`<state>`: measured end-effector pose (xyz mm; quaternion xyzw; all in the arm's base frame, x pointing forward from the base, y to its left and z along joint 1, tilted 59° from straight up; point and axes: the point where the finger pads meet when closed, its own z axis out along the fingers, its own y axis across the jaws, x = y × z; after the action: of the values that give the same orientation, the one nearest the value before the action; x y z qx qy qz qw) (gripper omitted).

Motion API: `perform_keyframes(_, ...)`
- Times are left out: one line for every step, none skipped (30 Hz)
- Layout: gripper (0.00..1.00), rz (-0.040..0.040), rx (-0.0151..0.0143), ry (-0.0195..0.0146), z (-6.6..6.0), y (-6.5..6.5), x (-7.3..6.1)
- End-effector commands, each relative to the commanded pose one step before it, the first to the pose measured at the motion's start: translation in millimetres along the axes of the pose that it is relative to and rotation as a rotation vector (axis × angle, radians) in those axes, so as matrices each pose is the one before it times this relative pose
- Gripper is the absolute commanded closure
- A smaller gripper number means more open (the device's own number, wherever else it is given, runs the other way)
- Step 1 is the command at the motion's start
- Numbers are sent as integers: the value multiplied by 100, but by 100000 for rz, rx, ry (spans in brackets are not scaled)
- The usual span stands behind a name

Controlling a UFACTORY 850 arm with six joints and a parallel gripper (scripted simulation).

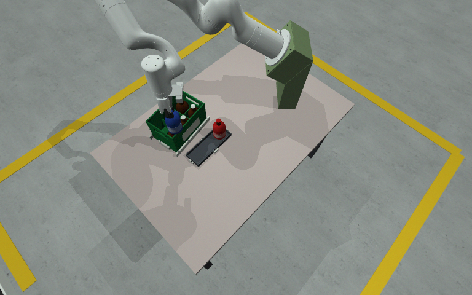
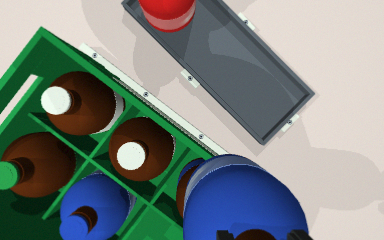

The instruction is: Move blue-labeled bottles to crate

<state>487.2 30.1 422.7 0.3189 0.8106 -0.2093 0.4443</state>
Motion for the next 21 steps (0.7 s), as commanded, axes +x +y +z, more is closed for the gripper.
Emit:
perform_keyframes(100,35,-116,42,-43,-789,-1183)
perform_keyframes(100,0,0,-1,0,-145,-201)
perform_keyframes(100,0,0,1,0,-143,-199)
perform_keyframes(100,0,0,-1,0,-144,-198)
perform_keyframes(100,0,0,1,0,-141,-197)
perform_keyframes(100,0,0,0,0,0,0)
perform_keyframes(100,0,0,0,0,0,0)
perform_keyframes(100,0,0,-1,0,-142,-196)
perform_keyframes(100,0,0,1,0,-139,-194)
perform_keyframes(100,0,0,-1,0,-140,-193)
perform_keyframes(100,0,0,1,0,-137,-191)
perform_keyframes(100,0,0,-1,0,-137,-190)
perform_keyframes(100,0,0,1,0,-135,-188)
perform_keyframes(100,0,0,-1,0,-135,-186)
perform_keyframes(100,0,0,1,0,-132,-184)
perform_keyframes(100,0,0,0,0,-132,-182)
perform_keyframes(100,0,0,0,0,-130,-180)
perform_keyframes(100,0,0,0,0,-128,-178)
perform_keyframes(100,0,0,0,0,-127,-176)
perform_keyframes(100,0,0,1,0,-125,-174)
perform_keyframes(100,0,0,-1,0,-124,-172)
